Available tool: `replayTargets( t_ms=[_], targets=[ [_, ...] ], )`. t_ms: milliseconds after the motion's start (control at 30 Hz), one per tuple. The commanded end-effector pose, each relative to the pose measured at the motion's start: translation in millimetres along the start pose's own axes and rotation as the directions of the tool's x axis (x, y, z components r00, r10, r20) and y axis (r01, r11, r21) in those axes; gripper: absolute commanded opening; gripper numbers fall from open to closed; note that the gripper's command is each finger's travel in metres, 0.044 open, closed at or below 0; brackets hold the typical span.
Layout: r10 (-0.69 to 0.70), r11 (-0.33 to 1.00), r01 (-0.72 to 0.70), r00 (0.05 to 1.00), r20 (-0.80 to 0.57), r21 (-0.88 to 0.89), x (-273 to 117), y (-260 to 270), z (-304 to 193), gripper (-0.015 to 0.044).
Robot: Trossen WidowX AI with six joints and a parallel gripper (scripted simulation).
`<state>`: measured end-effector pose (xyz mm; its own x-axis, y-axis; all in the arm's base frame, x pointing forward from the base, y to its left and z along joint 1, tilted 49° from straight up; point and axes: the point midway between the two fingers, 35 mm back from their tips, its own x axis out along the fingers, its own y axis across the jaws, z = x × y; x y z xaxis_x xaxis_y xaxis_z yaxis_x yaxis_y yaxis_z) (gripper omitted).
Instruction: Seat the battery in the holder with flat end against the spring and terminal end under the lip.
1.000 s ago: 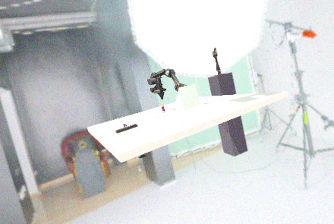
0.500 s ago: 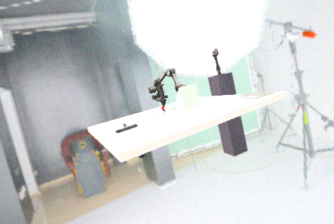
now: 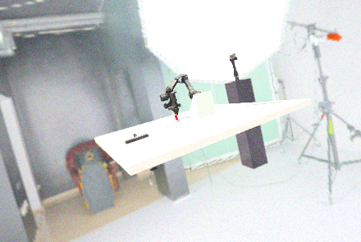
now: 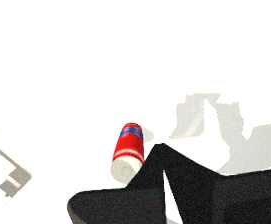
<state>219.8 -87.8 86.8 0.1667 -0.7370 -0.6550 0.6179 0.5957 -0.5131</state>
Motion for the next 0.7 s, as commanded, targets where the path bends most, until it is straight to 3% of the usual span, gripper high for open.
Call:
replayTargets(
  t_ms=[0, 667],
  targets=[
    [-0.005, 1.0, 0.005, 1.0, 0.001, 0.002, 1, 7, 2, 0.0],
    [-0.005, 1.0, 0.005, 1.0, 0.002, 0.003, 1, 39, 1, 0.0]
  ],
)
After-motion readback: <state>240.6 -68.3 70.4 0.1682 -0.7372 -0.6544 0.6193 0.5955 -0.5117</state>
